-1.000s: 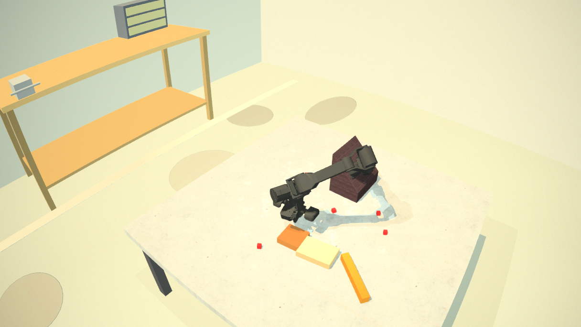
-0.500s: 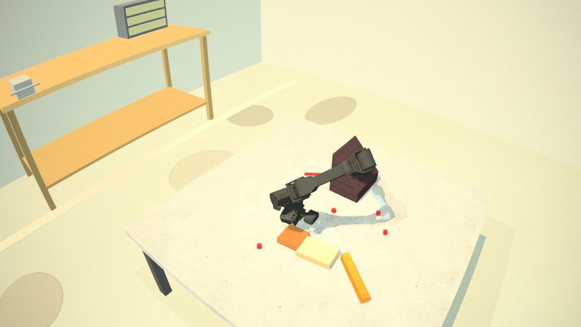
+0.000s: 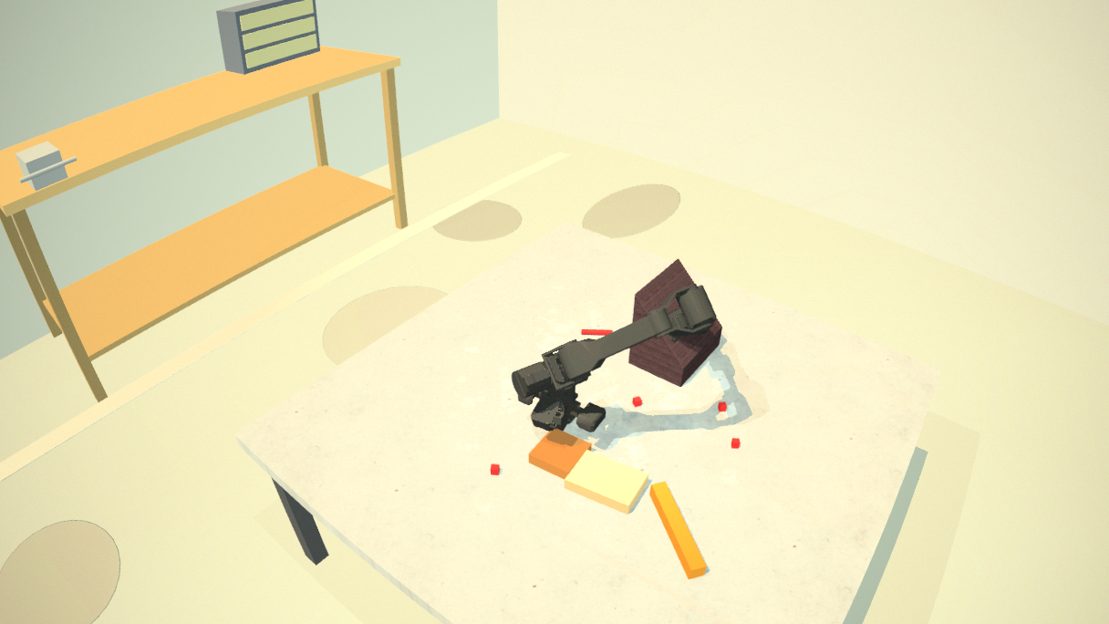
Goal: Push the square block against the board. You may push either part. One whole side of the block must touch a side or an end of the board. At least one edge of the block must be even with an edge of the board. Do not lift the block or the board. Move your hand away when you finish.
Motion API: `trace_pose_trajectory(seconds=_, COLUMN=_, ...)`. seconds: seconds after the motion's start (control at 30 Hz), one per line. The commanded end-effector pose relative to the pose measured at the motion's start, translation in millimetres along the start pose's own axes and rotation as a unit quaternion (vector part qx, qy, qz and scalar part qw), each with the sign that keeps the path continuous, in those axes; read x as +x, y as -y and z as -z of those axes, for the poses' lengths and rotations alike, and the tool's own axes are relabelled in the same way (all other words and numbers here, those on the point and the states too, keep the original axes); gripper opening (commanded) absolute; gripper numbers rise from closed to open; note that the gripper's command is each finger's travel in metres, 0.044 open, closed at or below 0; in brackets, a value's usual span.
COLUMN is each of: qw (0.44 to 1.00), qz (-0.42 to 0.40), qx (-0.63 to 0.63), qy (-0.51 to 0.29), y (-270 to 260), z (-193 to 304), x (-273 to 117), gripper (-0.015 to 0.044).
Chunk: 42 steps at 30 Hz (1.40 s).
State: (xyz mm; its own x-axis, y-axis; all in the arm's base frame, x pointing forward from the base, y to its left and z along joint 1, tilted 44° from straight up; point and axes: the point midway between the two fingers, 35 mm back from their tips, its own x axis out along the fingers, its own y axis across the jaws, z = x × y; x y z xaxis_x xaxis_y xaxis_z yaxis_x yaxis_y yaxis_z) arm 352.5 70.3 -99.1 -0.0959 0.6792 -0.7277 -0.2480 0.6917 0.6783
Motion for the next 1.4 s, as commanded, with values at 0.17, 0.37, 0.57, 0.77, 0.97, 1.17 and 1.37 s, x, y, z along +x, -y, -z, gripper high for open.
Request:
trace_pose_trajectory(seconds=0.17, qw=1.0, qz=-0.003, qx=0.004, qy=-0.002, y=-0.1, z=-6.7, x=1.4, gripper=0.0)
trace_pose_trajectory(seconds=0.37, qw=1.0, qz=-0.002, qx=0.003, qy=-0.002, y=0.1, z=-11.2, x=1.4, gripper=0.0)
trace_pose_trajectory(seconds=0.57, qw=1.0, qz=-0.002, qx=0.004, qy=-0.002, y=0.5, z=-5.9, x=1.4, gripper=0.0)
trace_pose_trajectory(seconds=0.77, qw=1.0, qz=-0.002, qx=0.004, qy=-0.002, y=1.2, z=3.6, x=1.4, gripper=0.0)
trace_pose_trajectory(seconds=0.97, qw=1.0, qz=-0.002, qx=0.004, qy=-0.002, y=1.5, z=13.3, x=1.5, gripper=0.0)
trace_pose_trajectory(seconds=1.17, qw=1.0, qz=-0.002, qx=0.004, qy=-0.002, y=1.6, z=23.1, x=1.7, gripper=0.0)
trace_pose_trajectory(seconds=1.37, qw=1.0, qz=-0.002, qx=0.004, qy=-0.003, y=1.4, z=33.0, x=1.9, gripper=0.0)
